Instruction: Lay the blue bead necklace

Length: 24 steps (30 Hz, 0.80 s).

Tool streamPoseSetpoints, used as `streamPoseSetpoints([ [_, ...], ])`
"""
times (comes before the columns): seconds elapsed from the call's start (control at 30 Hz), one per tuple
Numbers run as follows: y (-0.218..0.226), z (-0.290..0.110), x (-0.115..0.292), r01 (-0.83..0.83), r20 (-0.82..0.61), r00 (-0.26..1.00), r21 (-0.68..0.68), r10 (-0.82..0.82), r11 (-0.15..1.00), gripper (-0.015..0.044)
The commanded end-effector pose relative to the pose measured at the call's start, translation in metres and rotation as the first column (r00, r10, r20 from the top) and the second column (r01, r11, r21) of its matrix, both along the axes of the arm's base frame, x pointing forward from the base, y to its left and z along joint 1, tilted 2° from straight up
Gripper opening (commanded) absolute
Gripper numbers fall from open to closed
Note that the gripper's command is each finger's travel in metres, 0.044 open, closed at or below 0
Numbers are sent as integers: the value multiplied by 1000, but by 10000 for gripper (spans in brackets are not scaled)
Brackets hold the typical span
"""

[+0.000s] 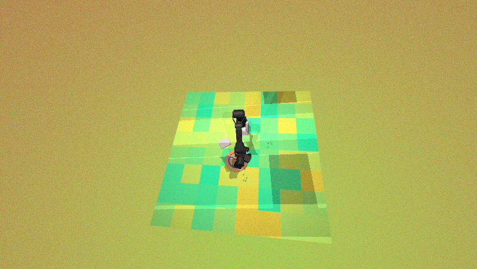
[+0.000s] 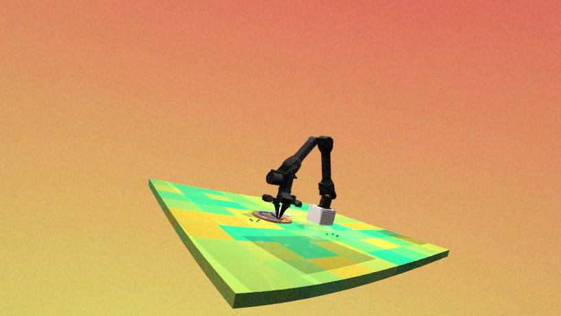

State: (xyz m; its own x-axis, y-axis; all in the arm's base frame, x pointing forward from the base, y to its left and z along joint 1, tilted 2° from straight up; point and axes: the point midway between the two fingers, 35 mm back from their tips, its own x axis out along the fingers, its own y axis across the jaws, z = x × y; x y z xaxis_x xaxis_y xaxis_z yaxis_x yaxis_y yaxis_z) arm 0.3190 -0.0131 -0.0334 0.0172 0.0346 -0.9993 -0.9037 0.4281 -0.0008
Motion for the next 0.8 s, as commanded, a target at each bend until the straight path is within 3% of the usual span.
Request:
streamPoseSetpoints([
  [0.0, 0, 0, 0, 0, 1, 1000, 0, 0, 1000, 0],
  [0.77, 0, 6, 0, -2, 1, 1000, 1, 2, 1000, 0],
])
